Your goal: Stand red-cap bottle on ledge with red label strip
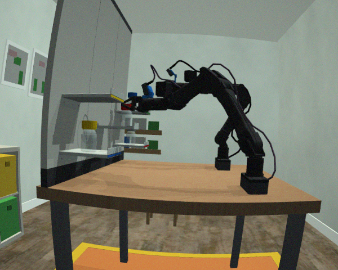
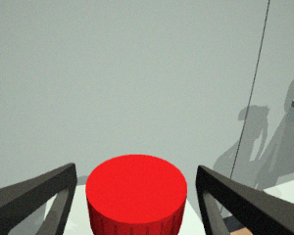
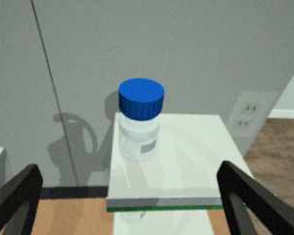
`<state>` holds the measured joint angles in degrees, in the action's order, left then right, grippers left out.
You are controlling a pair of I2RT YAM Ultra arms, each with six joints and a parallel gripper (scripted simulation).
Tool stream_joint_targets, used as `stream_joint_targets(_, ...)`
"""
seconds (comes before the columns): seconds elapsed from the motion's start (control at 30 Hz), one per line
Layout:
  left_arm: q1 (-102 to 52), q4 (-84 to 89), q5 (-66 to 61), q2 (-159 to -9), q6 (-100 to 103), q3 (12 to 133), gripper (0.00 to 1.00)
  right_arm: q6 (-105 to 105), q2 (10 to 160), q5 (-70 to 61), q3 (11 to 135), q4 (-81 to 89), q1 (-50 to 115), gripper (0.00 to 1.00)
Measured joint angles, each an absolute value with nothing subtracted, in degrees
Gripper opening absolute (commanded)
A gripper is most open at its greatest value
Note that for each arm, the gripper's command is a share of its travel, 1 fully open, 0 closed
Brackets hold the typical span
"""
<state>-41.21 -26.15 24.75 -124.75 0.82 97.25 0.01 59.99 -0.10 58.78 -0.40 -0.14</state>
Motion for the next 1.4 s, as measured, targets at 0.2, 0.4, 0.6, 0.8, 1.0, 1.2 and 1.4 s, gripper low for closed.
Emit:
stream_joint_targets(0.2,-41.3,-28.0,24.8,-124.2,0.8,96.0,0.89,0.0,60.0,-0.1,58.8,-0.4,-0.1,1.00)
stream_joint_targets(0.4,-41.7,-28.9,24.8,-123.0,0.6,94.0,0.89,0.0,60.0,-0.1,58.8,-0.4,-0.1,1.00)
stream_joint_targets(0.6,-42.2,-30.1,25.1,-120.7,0.5,90.6,0.89,0.0,60.0,-0.1,58.8,-0.4,-0.1,1.00)
stream_joint_targets(0.8,-43.9,-31.9,26.3,-116.0,0.5,83.4,0.89,0.0,60.0,-0.1,58.8,-0.4,-0.1,1.00)
stream_joint_targets(1.0,-46.7,-34.3,28.4,-108.7,0.5,73.7,0.89,0.0,60.0,-0.1,58.8,-0.4,-0.1,1.00)
stream_joint_targets(1.2,-48.0,-36.1,29.9,-104.4,0.5,68.6,0.89,0.0,60.0,-0.1,58.8,-0.4,-0.1,1.00)
stream_joint_targets(1.4,-47.6,-35.3,29.9,-102.9,0.5,66.4,0.89,0.0,60.0,-0.1,58.8,-0.4,-0.1,1.00)
